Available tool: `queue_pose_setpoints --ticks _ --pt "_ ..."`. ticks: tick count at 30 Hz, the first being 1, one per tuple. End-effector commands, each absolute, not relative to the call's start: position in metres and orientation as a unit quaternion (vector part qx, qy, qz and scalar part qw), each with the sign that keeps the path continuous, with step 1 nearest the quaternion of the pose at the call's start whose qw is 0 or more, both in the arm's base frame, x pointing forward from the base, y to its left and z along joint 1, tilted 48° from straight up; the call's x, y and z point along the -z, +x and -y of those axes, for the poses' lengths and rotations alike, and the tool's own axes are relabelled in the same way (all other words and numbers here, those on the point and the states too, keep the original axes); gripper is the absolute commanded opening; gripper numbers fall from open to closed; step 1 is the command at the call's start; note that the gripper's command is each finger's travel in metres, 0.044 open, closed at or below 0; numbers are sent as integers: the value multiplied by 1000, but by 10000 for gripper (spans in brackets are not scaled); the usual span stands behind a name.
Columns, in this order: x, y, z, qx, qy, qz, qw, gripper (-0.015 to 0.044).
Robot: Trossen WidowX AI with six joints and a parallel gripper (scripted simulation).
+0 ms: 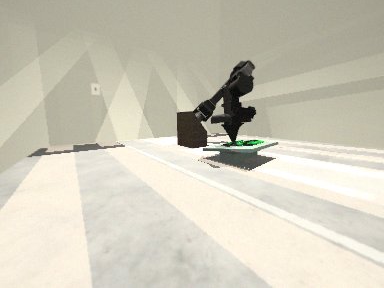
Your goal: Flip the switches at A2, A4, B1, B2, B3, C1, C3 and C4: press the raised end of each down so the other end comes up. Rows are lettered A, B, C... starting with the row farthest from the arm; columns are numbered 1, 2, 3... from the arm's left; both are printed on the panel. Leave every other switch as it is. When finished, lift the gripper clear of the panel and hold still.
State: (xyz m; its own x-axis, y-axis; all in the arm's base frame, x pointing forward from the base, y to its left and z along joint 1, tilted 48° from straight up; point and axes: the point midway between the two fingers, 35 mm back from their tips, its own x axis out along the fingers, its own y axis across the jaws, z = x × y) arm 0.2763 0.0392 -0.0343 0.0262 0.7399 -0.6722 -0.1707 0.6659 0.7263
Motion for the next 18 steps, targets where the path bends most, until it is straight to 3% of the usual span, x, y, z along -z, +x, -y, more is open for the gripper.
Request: queue_pose_setpoints --ticks 1,10,18 --pt "35 277 -40 -335 236 -611 677 0" --pt "34 276 -38 -336 233 -612 677 0" --pt "-7 272 8 -331 239 -603 685 0"
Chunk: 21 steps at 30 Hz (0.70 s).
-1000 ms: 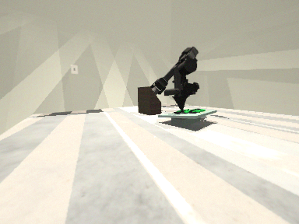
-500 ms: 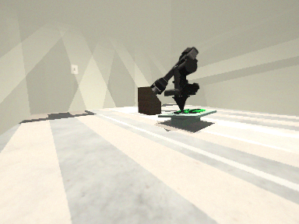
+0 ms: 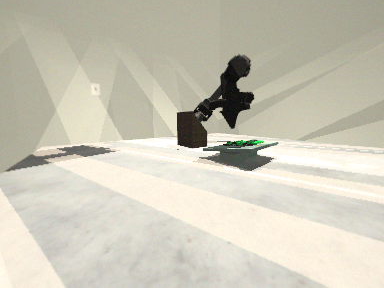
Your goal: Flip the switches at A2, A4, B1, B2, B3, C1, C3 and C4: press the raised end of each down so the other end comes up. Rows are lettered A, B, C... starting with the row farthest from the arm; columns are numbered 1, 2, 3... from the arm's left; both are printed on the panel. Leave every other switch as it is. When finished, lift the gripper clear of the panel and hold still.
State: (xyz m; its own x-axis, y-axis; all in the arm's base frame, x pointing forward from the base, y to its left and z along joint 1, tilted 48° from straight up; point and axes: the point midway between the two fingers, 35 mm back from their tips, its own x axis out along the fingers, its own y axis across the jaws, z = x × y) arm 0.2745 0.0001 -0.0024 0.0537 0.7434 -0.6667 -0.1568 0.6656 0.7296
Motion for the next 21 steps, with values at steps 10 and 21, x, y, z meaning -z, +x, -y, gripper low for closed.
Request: queue_pose_setpoints --ticks 10,21 --pt "13 277 23 -331 238 -604 685 0" --pt "39 280 -8 -335 235 -611 677 0"
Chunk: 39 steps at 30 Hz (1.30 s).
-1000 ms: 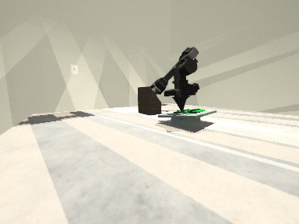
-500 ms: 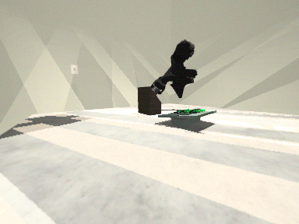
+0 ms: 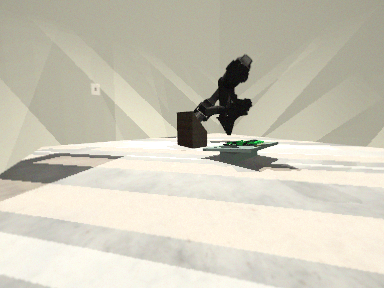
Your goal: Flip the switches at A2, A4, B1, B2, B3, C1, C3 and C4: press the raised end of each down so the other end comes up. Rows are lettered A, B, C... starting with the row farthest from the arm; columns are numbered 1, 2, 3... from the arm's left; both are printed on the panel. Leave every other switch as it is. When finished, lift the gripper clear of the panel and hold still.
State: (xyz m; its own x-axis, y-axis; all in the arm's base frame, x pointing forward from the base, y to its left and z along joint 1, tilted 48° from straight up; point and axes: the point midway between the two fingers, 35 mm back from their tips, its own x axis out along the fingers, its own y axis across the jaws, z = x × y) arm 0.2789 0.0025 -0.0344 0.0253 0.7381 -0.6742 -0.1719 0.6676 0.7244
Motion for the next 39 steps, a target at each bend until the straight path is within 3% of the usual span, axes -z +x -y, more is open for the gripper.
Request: queue_pose_setpoints --ticks 1,39 --pt "40 280 -9 -335 235 -611 677 0" --pt "50 281 -20 -335 235 -611 677 0"
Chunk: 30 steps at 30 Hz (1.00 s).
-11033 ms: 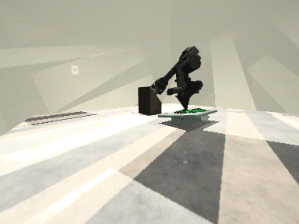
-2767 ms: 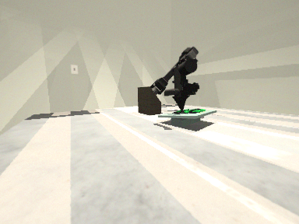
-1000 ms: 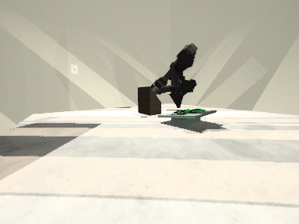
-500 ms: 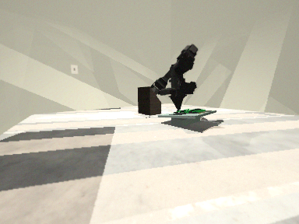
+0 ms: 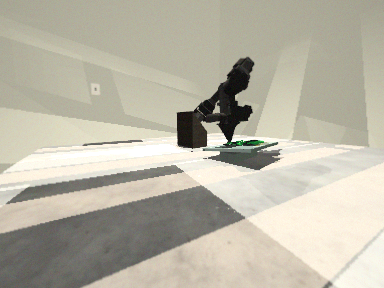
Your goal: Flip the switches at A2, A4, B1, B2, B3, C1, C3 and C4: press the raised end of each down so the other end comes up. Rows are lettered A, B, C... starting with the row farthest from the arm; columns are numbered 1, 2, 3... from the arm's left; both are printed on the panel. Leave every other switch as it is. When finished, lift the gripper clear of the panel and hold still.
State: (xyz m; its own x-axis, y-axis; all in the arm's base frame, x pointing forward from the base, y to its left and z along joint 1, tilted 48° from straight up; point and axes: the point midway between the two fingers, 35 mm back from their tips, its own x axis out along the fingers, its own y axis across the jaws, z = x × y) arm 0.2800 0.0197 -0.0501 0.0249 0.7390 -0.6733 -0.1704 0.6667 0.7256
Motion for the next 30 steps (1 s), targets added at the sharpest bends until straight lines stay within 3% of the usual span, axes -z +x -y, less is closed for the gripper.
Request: queue_pose_setpoints --ticks 1,30 --pt "50 281 -20 -335 235 -611 677 0" --pt "53 281 -23 -335 235 -611 677 0"
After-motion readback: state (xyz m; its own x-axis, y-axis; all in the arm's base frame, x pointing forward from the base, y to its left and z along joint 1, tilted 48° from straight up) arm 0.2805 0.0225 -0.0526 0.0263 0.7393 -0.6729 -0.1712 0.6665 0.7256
